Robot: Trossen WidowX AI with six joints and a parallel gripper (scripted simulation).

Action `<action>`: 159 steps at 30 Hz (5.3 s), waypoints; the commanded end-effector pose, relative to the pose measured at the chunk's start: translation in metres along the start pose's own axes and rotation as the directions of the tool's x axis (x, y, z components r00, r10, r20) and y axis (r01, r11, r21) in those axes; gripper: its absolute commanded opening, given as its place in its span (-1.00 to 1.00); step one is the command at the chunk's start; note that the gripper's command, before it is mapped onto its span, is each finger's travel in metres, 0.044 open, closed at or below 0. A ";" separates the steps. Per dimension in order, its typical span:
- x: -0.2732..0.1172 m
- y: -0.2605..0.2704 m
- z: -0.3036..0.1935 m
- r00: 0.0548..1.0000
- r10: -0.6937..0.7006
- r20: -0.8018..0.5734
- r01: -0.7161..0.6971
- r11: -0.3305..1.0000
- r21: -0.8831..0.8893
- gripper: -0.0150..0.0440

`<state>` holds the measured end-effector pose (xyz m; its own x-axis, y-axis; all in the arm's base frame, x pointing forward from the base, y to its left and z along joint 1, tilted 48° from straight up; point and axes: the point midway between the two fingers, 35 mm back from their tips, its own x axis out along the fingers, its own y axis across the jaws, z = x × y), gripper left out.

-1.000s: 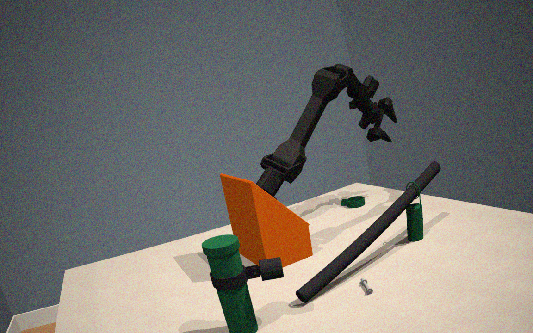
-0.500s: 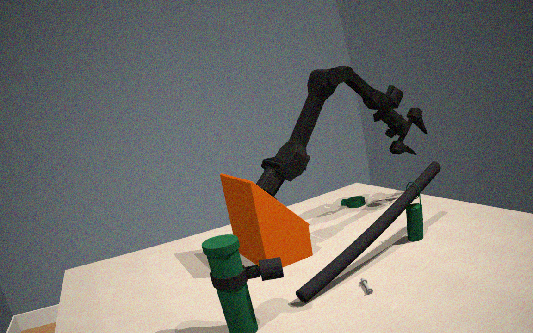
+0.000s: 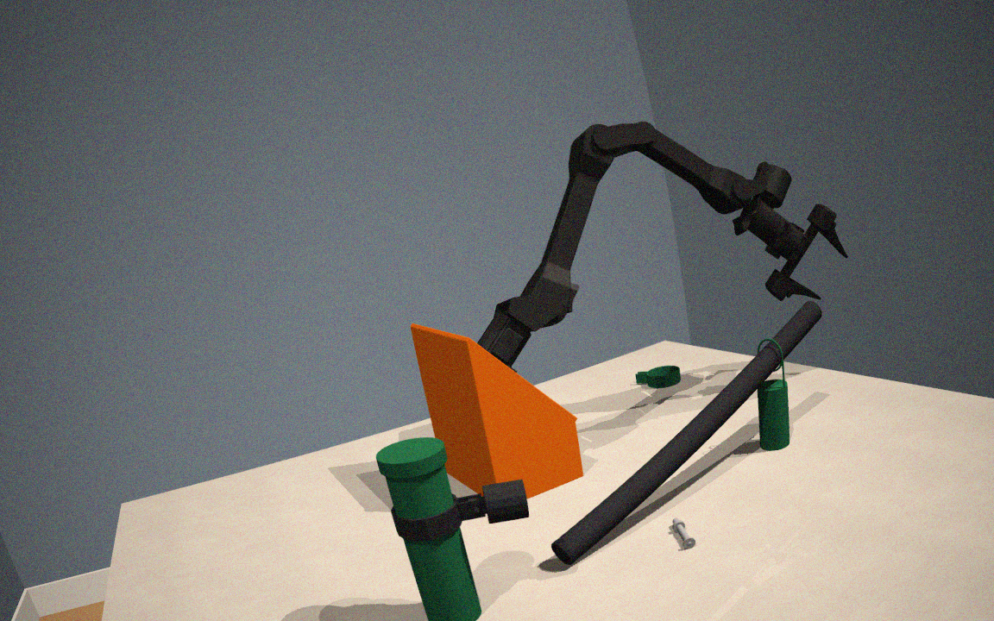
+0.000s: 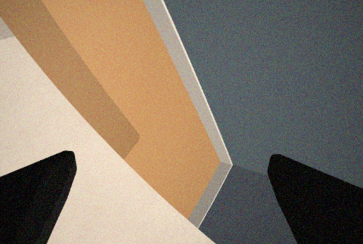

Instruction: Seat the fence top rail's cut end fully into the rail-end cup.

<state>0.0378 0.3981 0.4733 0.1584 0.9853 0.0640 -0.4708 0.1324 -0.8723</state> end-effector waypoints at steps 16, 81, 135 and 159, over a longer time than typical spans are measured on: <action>-0.034 -0.058 -0.178 0.937 -0.123 -0.327 0.207 0.949 0.236 1.00; -0.442 0.285 -0.518 0.610 0.540 -0.580 0.230 0.580 0.782 1.00; -0.372 0.356 -0.557 0.612 0.539 -0.579 0.230 0.579 0.782 1.00; -0.362 0.364 -0.563 0.614 0.536 -0.579 0.231 0.579 0.782 -0.11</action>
<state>0.2992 0.0291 -0.1384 0.3494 0.6180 -0.7043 -0.9151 0.3867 -0.1147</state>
